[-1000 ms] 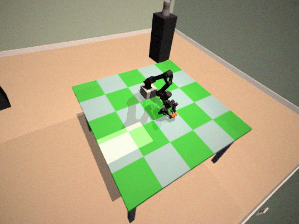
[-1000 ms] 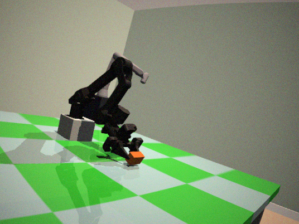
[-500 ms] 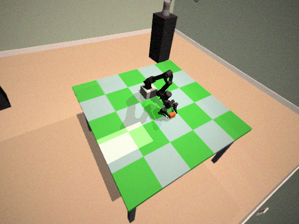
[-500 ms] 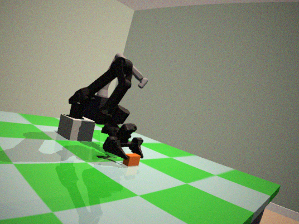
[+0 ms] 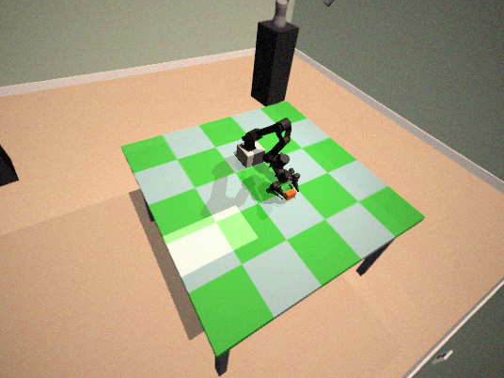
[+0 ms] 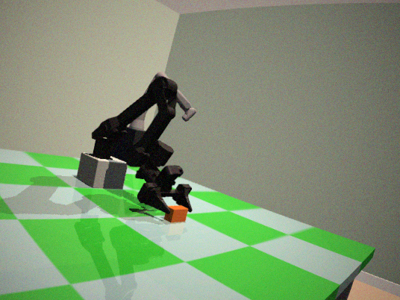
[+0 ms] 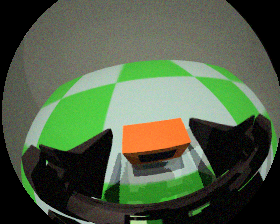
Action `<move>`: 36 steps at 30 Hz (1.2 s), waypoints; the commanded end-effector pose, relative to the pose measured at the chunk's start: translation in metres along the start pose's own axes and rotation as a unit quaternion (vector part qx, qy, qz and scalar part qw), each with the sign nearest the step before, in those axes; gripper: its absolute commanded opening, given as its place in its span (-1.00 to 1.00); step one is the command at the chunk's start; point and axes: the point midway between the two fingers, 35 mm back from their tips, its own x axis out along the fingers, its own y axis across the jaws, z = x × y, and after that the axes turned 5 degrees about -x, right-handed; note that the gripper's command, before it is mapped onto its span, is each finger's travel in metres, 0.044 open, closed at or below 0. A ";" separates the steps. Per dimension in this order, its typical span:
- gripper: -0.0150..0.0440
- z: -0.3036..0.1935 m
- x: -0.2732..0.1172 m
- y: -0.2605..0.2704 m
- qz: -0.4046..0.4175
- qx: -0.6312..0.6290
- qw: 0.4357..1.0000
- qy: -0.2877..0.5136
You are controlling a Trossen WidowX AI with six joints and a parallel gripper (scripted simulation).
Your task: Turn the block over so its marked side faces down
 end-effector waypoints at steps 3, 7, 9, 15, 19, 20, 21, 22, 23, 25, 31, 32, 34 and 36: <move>1.00 0.001 0.000 -0.001 -0.002 -0.001 1.000 -0.002; 1.00 0.001 0.000 -0.001 -0.002 -0.001 1.000 -0.002; 1.00 0.001 0.000 -0.001 -0.002 -0.001 1.000 -0.002; 1.00 0.002 0.003 0.000 -0.001 -0.002 1.000 0.009; 1.00 0.010 0.011 0.003 0.006 -0.005 0.997 0.076; 1.00 0.013 0.011 0.003 0.008 -0.005 0.996 0.093; 1.00 0.017 0.011 0.003 0.009 -0.006 0.994 0.110; 1.00 0.021 0.009 0.003 0.011 -0.006 0.992 0.128; 1.00 0.025 0.006 0.003 0.012 -0.006 0.989 0.145; 1.00 0.032 -0.001 0.002 0.015 -0.005 0.984 0.176; 1.00 0.059 -0.024 -0.001 0.020 0.000 0.975 0.222; 1.00 0.060 -0.027 -0.002 0.020 0.000 0.973 0.230; 1.00 0.065 -0.036 -0.003 0.021 0.001 0.970 0.244; 1.00 0.058 -0.045 -0.005 0.021 -0.003 0.962 0.273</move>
